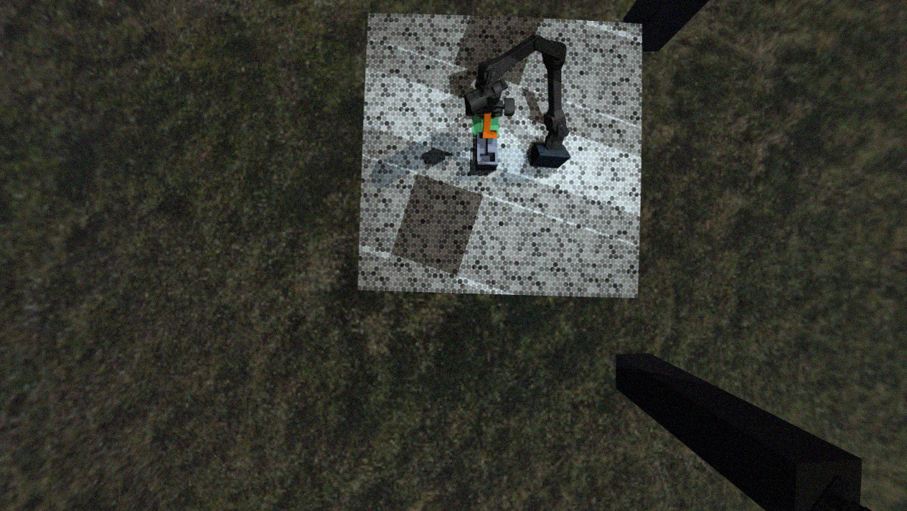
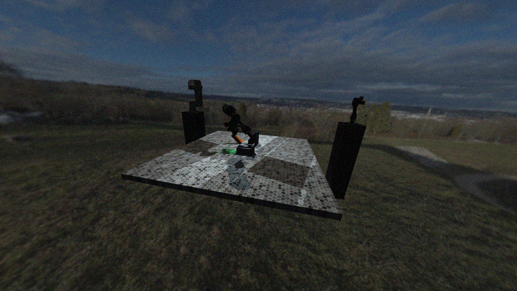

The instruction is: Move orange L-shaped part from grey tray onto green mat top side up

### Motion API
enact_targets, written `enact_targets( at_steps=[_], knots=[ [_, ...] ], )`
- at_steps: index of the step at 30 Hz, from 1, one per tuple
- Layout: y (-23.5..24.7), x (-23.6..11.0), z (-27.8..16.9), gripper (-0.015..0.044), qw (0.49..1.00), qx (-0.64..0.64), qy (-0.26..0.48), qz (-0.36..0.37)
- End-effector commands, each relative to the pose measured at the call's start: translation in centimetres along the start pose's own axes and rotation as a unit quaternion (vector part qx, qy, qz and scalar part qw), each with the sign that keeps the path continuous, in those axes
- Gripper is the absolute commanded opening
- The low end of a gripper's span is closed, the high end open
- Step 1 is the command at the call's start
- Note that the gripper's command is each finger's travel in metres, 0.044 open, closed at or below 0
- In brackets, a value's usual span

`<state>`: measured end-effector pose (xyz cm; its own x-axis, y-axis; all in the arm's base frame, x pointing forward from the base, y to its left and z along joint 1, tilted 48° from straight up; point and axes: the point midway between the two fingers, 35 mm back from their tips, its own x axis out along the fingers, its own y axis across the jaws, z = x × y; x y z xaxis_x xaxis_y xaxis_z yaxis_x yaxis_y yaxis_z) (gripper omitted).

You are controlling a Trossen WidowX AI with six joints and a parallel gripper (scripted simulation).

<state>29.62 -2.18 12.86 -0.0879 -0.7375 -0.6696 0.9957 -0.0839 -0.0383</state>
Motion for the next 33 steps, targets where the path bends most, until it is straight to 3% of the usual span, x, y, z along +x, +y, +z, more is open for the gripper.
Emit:
enact_targets(
  at_steps=[1,12,33],
  knots=[
    [-0.2,0.0,2.2,0.0000,1.000,0.000,-0.002,0.000],
    [-0.9,0.0,7.2,0.0000,1.000,0.000,-0.002,-0.001],
    [-0.9,2.2,7.4,0.0000,1.000,0.000,-0.003,0.000]
  ],
)
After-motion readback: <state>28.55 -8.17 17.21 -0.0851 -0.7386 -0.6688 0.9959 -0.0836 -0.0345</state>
